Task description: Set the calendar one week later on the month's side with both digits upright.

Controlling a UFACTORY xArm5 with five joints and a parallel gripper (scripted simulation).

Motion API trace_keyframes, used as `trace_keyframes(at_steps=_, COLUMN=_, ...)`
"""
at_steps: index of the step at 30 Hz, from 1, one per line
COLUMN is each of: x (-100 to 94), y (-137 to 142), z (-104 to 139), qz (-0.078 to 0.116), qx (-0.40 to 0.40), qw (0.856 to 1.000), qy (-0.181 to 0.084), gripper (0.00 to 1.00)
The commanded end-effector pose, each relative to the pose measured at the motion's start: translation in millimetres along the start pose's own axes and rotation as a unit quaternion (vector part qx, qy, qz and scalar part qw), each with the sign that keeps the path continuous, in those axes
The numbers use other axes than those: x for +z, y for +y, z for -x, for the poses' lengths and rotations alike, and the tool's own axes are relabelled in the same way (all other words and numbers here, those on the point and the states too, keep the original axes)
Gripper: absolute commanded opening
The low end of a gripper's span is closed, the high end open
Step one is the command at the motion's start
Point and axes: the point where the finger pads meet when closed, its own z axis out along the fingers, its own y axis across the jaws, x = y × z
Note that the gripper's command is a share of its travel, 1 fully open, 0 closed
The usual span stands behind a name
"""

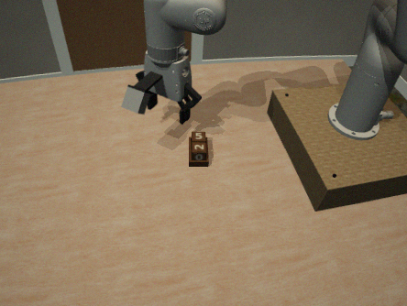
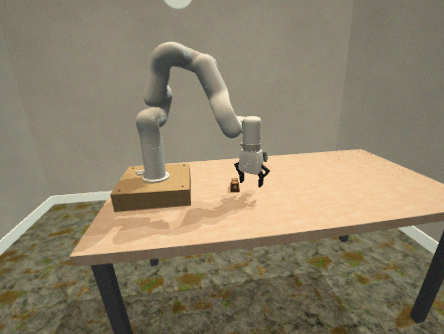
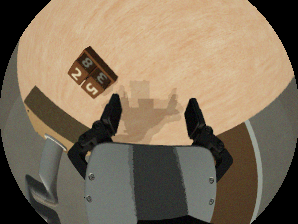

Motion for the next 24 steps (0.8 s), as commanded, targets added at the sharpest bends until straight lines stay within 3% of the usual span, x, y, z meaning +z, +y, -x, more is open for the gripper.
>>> trace_keyframes(at_steps=1, x=-1.0, y=-13, z=16, qz=0.002, qx=0.043, qw=0.999, qy=0.001, gripper=1.0)
trace_keyframes(at_steps=7, x=-1.0, y=-15, z=18, qz=0.002, qx=0.048, qw=0.999, qy=0.001, gripper=1.0)
trace_keyframes(at_steps=12, x=-0.9, y=-22, z=28, qz=0.002, qx=0.117, qw=0.993, qy=0.001, gripper=1.0)
trace_keyframes(at_steps=18, x=-0.9, y=-33, z=40, qz=0.002, qx=0.122, qw=0.992, qy=0.001, gripper=1.0)
trace_keyframes(at_steps=24, x=-0.8, y=-37, z=47, qz=0.002, qx=0.18, qw=0.984, qy=0.001, gripper=1.0)
